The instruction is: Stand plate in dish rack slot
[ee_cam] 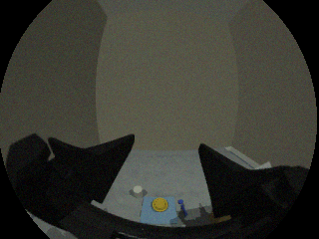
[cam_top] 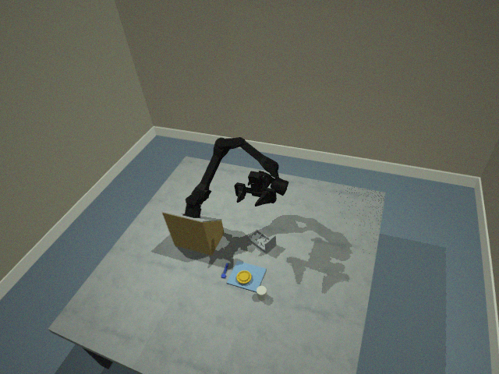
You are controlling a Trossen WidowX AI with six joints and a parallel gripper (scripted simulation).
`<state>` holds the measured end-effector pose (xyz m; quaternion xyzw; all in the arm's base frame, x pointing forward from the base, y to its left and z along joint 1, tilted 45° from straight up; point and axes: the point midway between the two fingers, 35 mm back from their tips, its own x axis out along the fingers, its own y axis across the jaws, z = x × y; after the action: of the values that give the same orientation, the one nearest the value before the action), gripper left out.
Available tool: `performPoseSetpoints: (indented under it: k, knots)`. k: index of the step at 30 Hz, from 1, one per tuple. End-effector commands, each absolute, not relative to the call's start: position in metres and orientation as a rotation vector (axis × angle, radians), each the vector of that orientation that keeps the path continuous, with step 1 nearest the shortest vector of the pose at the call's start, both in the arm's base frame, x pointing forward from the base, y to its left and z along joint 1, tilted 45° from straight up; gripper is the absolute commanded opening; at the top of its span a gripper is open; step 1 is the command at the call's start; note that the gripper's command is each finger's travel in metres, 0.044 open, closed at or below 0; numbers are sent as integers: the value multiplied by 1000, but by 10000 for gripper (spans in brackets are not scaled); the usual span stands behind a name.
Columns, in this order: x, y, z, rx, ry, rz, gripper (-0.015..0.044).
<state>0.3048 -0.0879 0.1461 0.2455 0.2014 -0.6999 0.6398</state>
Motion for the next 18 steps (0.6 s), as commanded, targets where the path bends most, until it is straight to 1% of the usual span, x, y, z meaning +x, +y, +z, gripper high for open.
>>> performPoseSetpoints:
  k: [1, 18]
  knots:
    - [303, -91, 131, 529, 600, -1595, 400]
    - [297, -94, 65, 442, 1225, -1412, 400]
